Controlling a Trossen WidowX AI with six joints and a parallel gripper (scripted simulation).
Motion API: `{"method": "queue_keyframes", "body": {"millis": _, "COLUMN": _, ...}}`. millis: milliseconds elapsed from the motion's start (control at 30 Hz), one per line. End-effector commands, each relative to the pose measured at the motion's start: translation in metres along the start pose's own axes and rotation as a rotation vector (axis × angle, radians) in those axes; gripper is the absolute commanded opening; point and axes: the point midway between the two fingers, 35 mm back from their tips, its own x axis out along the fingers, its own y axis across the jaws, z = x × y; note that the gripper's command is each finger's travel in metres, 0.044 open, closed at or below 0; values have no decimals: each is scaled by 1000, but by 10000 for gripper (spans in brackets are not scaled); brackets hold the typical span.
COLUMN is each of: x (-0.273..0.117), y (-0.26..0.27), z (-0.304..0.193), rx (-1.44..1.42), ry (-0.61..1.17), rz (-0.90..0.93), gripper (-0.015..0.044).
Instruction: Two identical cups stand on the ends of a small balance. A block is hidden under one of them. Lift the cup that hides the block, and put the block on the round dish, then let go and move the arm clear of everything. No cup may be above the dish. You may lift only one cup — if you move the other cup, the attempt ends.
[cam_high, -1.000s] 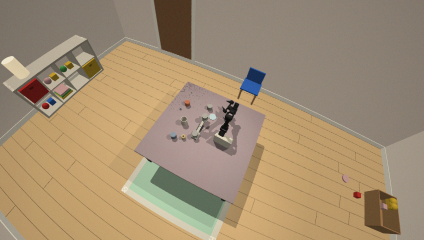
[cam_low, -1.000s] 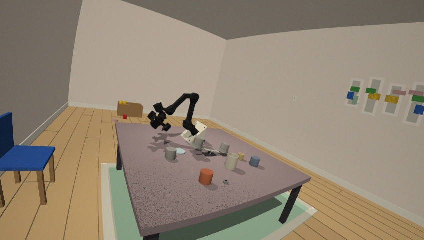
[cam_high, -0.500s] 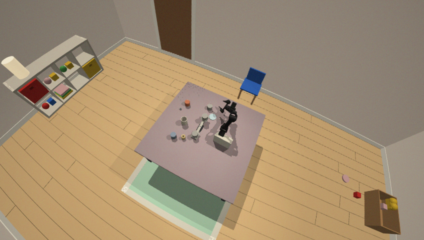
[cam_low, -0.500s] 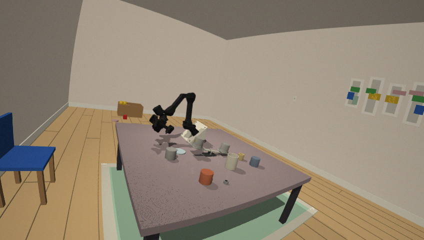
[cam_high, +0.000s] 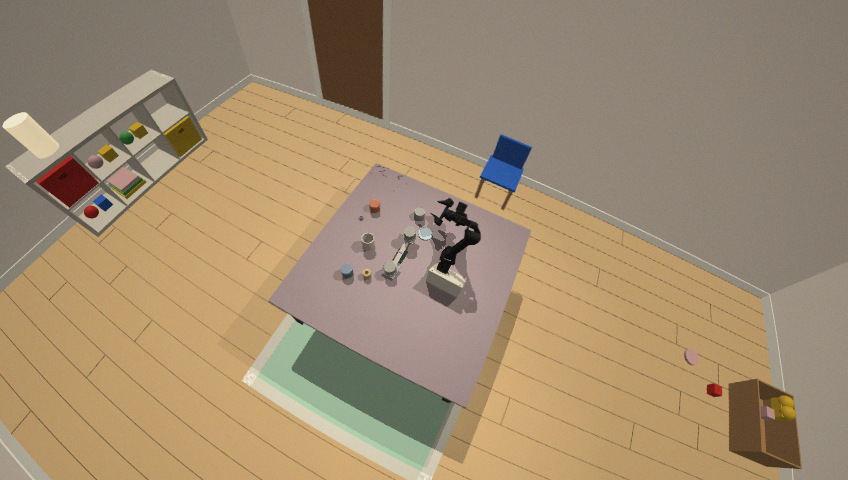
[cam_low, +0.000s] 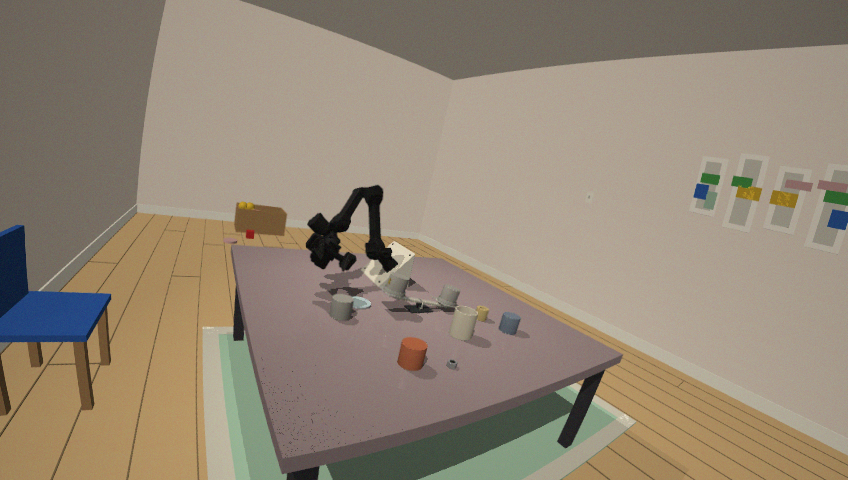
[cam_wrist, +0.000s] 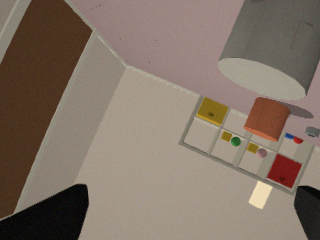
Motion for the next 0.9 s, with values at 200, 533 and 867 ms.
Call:
{"method": "queue_keyframes", "body": {"millis": 200, "x": 22, "y": -23, "z": -19, "rx": -20, "ry": 35, "rz": -98, "gripper": 440}}
{"method": "queue_keyframes", "body": {"millis": 533, "x": 38, "y": -47, "z": -44, "rx": -65, "ry": 75, "rz": -196, "gripper": 440}}
{"method": "queue_keyframes", "body": {"millis": 867, "x": 49, "y": -74, "z": -70, "rx": -130, "ry": 117, "rz": -302, "gripper": 440}}
